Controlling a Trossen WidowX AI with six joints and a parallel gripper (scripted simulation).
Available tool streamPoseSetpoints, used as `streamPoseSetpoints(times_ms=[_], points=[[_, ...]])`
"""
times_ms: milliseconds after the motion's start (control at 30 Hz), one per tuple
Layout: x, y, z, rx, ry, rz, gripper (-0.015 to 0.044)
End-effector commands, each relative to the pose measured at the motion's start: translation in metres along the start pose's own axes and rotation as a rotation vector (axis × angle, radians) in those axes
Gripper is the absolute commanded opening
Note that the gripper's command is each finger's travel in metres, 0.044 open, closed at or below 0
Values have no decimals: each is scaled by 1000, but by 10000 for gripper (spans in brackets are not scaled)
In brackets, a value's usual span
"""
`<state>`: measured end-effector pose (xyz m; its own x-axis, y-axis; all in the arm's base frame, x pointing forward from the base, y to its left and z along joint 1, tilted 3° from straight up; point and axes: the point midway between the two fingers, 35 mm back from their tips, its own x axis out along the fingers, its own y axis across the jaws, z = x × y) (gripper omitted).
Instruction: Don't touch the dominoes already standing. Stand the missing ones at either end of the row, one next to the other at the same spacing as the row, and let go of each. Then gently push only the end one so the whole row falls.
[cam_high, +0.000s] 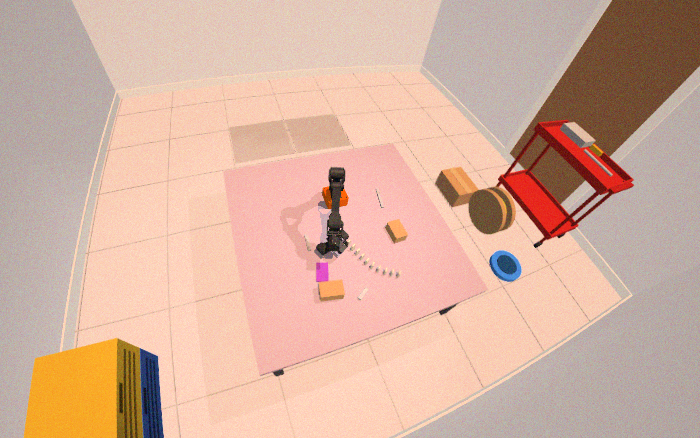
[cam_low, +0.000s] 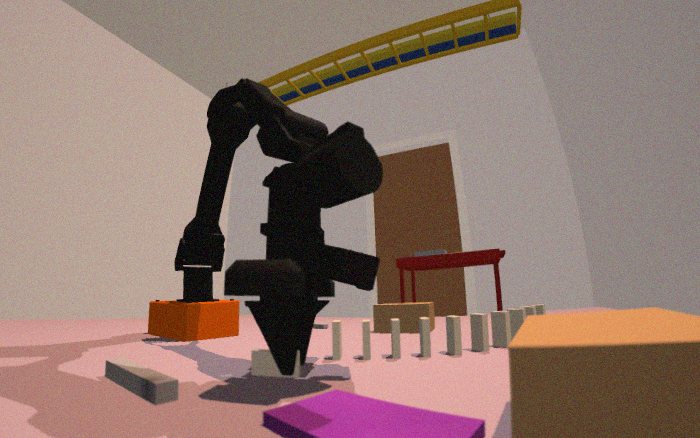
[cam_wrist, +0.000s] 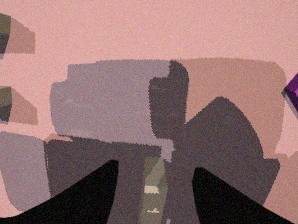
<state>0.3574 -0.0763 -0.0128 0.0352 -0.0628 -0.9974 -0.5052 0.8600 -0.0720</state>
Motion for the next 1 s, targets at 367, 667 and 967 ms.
streamPoseSetpoints(times_ms=[367,667,967], points=[[2,2,-1,-6,4,5,29],[-86,-1,-5,-6,3,5,29],[-153,-3,-9,-6,3,5,29]])
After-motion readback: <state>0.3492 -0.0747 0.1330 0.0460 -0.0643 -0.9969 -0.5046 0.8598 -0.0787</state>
